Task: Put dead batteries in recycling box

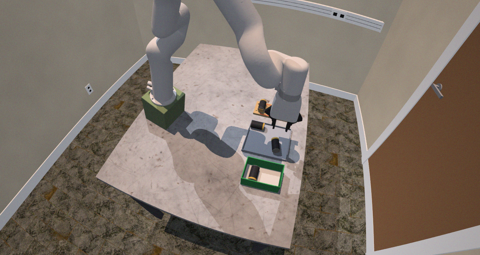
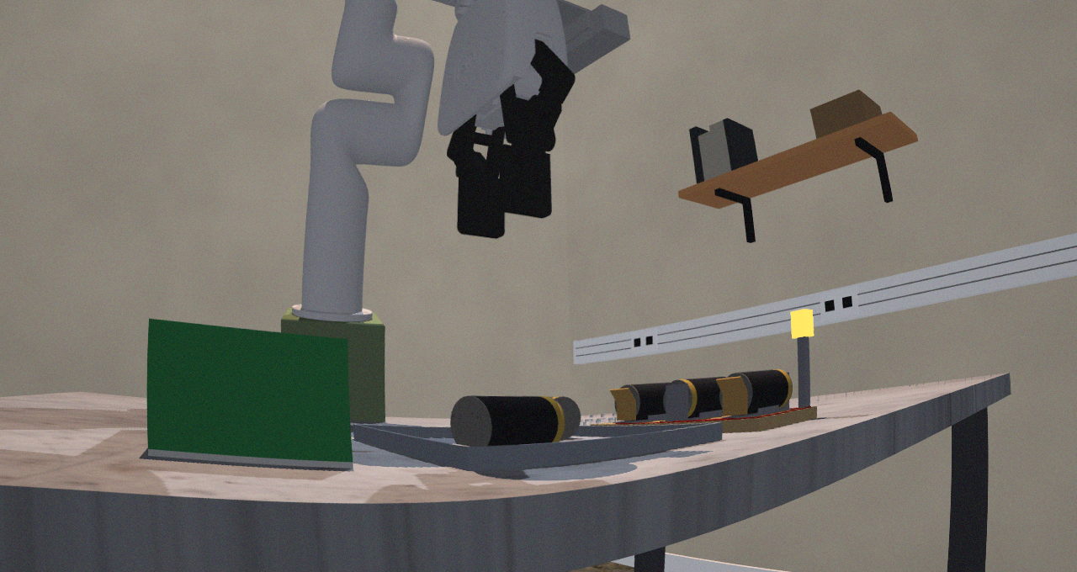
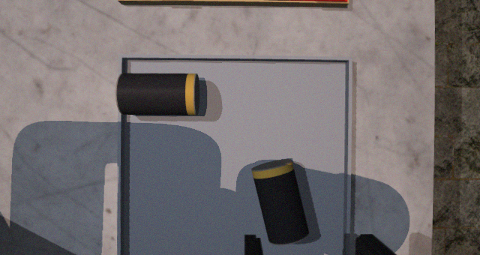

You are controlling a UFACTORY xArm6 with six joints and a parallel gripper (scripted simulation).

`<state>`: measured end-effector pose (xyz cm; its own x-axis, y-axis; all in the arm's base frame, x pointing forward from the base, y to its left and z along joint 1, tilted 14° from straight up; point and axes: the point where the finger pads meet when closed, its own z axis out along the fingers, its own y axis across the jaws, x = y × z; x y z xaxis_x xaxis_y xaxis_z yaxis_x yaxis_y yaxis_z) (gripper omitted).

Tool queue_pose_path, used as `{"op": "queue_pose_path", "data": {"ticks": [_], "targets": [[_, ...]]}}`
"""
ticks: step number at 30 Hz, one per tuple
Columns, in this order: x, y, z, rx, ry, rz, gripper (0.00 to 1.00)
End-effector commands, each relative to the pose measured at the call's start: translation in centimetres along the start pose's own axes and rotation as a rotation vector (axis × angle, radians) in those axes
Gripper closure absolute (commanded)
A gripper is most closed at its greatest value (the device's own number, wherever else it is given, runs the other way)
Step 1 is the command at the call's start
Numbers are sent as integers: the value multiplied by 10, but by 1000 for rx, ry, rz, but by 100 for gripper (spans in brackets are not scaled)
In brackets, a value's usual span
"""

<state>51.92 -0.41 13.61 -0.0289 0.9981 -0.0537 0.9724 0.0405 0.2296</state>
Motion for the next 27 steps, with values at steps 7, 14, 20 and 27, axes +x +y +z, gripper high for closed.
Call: {"op": "queue_pose_path", "data": {"ticks": [7, 14, 20, 27], "targets": [[1, 2, -2, -4, -2, -233, 49], [1, 2, -2, -4, -2, -242, 49], [1, 2, 39, -4, -2, -242, 49], [1, 3, 77, -4, -2, -242, 49]]}}
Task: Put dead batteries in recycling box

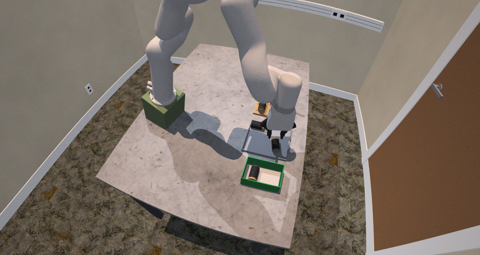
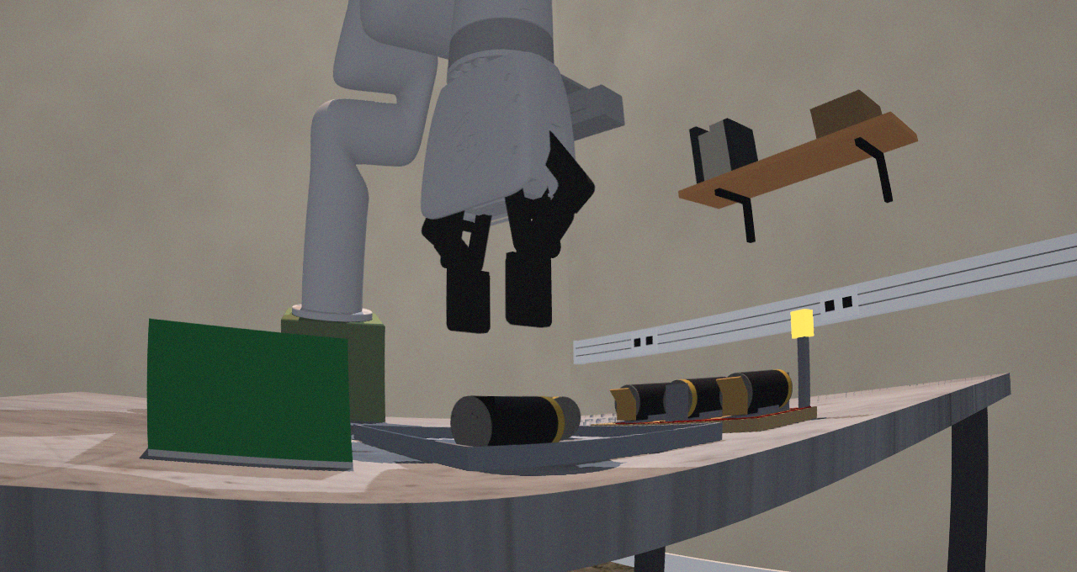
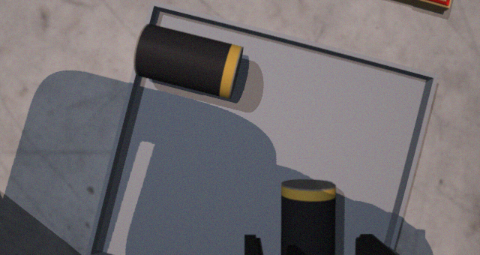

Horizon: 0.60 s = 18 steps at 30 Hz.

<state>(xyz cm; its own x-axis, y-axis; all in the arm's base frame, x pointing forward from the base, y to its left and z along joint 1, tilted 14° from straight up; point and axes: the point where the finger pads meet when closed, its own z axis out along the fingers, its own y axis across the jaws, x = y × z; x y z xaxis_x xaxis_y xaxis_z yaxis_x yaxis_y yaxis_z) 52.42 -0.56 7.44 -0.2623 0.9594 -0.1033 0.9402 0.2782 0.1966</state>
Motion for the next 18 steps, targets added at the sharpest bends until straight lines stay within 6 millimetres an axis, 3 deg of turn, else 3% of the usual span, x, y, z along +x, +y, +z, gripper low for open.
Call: {"op": "queue_pose_path", "data": {"ticks": [1, 18], "targets": [[-4, 12, 16, -17, -6, 0, 49], [-4, 13, 16, -17, -6, 0, 49]]}}
